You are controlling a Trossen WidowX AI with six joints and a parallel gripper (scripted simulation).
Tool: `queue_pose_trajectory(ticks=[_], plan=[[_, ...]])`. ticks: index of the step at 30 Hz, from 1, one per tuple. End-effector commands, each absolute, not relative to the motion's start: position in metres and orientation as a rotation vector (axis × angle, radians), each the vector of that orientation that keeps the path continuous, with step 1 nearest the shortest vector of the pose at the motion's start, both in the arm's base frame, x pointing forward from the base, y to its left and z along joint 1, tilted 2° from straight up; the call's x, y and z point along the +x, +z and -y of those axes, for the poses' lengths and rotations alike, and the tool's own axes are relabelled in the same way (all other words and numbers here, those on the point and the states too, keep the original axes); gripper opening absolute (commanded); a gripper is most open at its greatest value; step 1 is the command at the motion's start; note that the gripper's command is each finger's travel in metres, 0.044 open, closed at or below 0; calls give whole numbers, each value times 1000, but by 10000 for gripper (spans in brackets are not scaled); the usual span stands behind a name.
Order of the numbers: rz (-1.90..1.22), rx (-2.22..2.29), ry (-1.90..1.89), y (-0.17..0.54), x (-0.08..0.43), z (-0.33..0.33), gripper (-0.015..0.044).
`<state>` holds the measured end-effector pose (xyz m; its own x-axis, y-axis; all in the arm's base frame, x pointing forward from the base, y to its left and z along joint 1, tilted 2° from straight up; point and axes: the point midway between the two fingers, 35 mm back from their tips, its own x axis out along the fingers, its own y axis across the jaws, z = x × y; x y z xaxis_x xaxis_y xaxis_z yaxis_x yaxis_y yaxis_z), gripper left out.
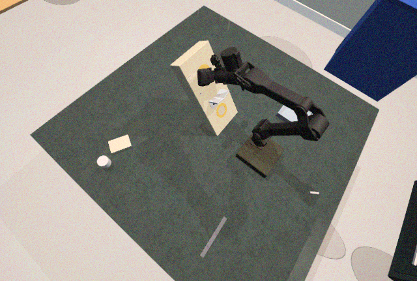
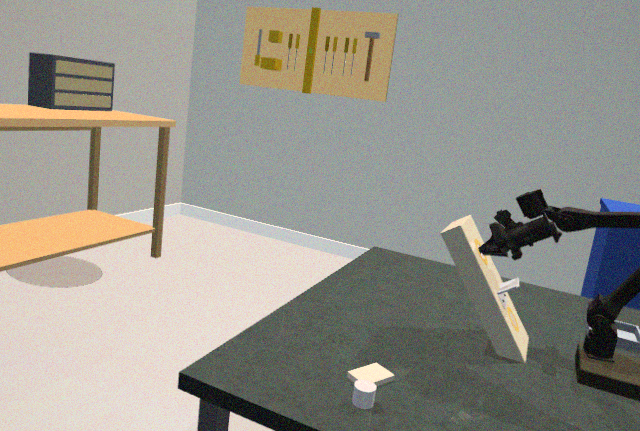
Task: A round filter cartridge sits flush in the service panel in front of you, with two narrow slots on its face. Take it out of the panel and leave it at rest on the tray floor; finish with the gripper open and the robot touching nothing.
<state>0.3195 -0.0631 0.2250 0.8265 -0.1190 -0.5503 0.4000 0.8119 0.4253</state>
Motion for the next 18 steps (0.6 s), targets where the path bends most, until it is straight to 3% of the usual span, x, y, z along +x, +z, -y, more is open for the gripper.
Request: queue_pose_trajectory(ticks=[1, 9, 18], plan=[[-516, 703, -329, 222, 325, 64, 0], [-478, 956, -401, 222, 324, 64, 0], [-489, 895, -384, 237, 305, 62, 0]])
